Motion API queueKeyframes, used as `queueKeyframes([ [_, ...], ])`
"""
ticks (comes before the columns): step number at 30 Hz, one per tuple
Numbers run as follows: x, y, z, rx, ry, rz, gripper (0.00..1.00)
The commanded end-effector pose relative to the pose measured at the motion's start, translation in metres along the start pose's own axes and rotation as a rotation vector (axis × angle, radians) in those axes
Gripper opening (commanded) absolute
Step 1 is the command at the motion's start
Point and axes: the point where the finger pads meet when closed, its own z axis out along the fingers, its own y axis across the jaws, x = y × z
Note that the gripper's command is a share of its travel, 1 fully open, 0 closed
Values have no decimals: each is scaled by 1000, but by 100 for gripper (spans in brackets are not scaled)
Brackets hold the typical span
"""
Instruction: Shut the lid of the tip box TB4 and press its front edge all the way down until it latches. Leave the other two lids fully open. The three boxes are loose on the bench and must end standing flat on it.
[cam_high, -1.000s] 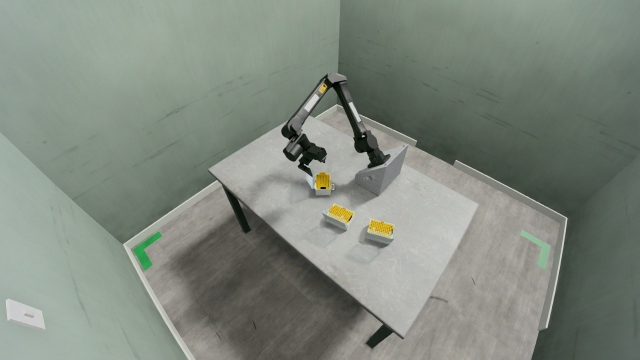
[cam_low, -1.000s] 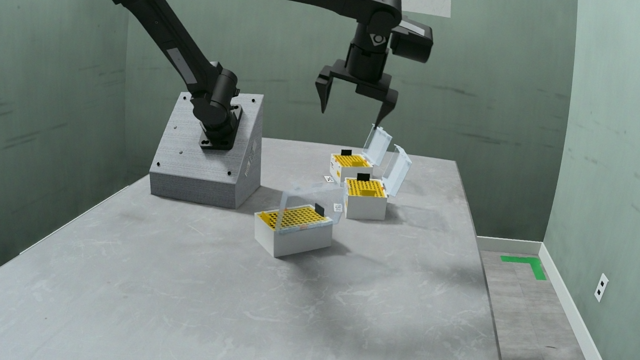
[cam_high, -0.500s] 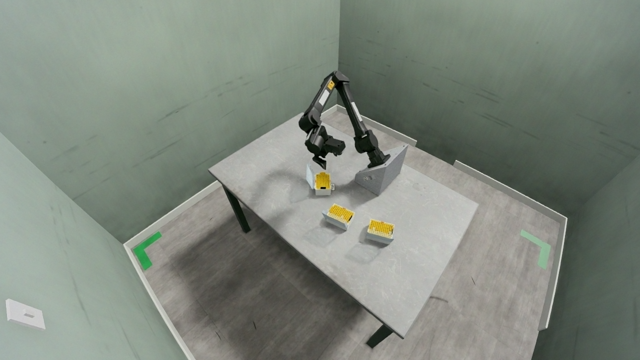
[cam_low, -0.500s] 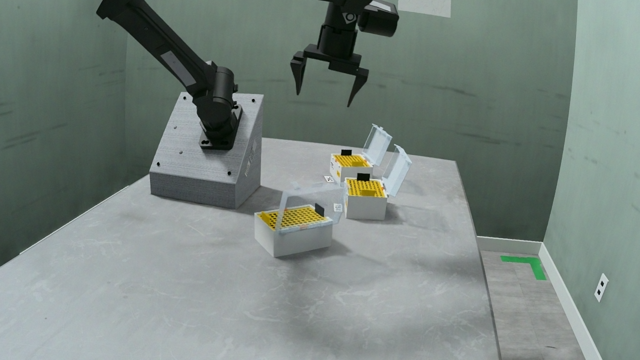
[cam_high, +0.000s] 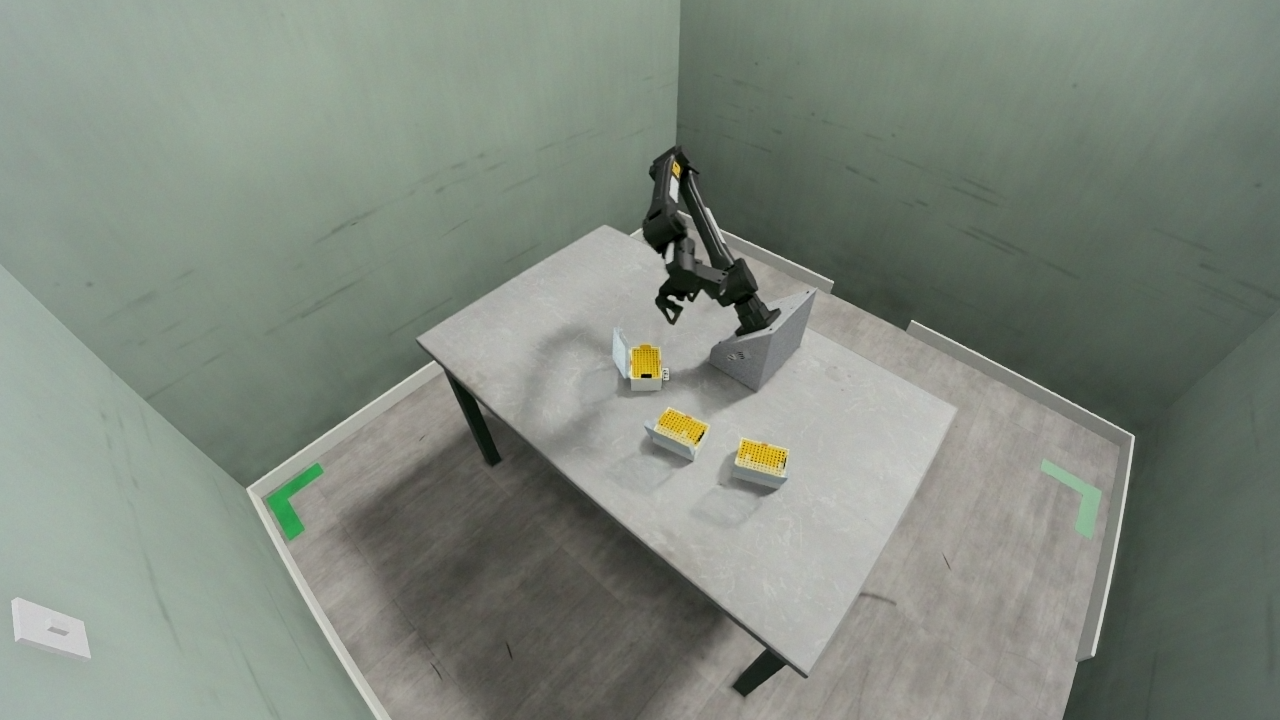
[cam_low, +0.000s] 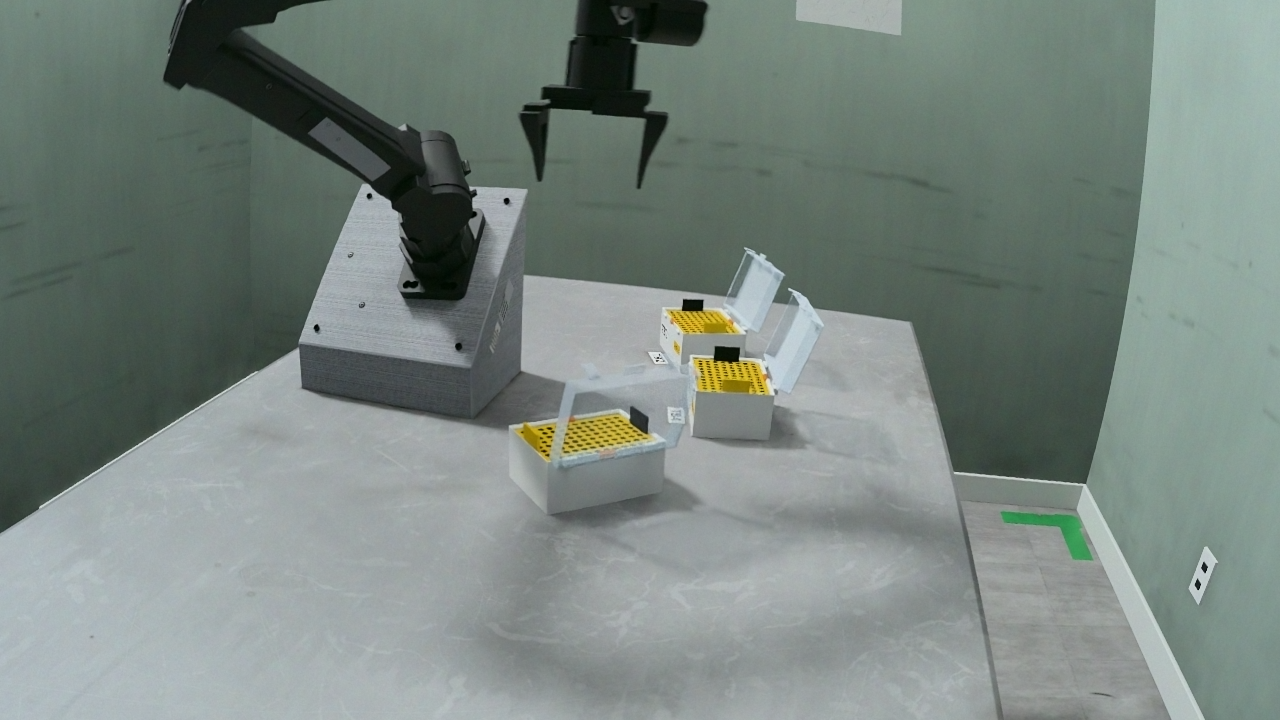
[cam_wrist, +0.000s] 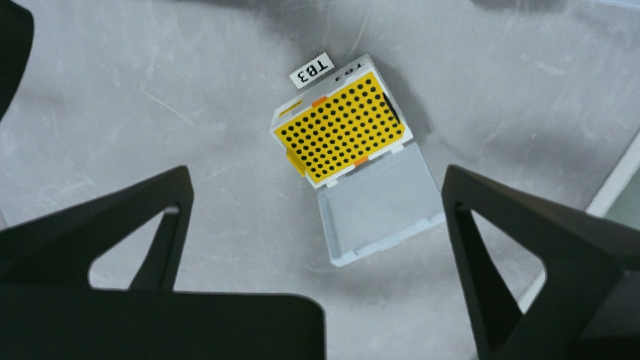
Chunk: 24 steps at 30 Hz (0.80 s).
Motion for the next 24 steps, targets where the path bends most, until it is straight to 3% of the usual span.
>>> queueKeyframes([
  [1,-5,5,-7,32,18,31,100],
  [6,-9,9,-8,31,22,27,100],
  [7,-6,9,3,26,14,56,100],
  [16,-5,9,48,29,15,38,100],
  [18,-5,9,48,29,15,38,100],
  [24,-4,9,78,30,16,40,100],
])
